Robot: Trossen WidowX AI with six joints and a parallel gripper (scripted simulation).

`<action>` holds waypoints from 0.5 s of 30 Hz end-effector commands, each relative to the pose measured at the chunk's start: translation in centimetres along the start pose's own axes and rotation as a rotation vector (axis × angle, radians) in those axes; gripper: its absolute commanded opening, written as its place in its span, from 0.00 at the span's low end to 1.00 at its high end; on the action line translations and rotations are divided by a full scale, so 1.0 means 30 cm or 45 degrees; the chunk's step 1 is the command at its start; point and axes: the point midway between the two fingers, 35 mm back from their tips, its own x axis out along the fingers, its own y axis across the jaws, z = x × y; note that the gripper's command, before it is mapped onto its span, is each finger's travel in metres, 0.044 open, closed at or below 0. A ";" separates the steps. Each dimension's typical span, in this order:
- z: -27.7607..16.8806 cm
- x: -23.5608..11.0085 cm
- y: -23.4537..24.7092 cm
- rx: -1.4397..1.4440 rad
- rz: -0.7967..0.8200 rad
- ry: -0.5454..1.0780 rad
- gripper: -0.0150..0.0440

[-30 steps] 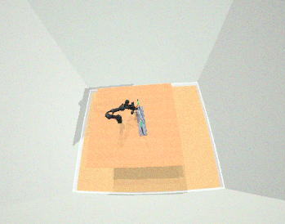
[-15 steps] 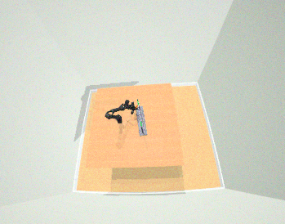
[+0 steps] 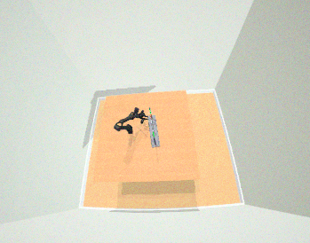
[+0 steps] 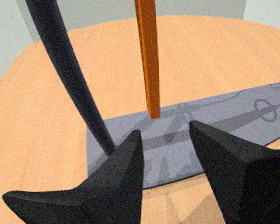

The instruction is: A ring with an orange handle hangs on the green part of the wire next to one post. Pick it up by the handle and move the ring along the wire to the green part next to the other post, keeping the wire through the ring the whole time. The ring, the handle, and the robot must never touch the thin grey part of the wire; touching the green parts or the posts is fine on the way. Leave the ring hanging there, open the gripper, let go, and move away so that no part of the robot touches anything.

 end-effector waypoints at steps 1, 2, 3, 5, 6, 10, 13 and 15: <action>0.007 -0.050 0.000 0.011 0.001 -0.007 0.53; 0.007 -0.061 -0.001 0.011 0.001 -0.008 0.53; 0.007 -0.072 -0.003 0.011 0.001 -0.010 0.53; 0.007 -0.087 -0.006 0.010 0.001 -0.012 0.53; 0.007 -0.089 -0.006 0.010 0.001 -0.012 0.53; 0.007 -0.089 -0.006 0.010 0.001 -0.012 0.53; 0.007 -0.089 -0.006 0.010 0.001 -0.012 0.53; 0.007 -0.089 -0.006 0.010 0.001 -0.012 0.53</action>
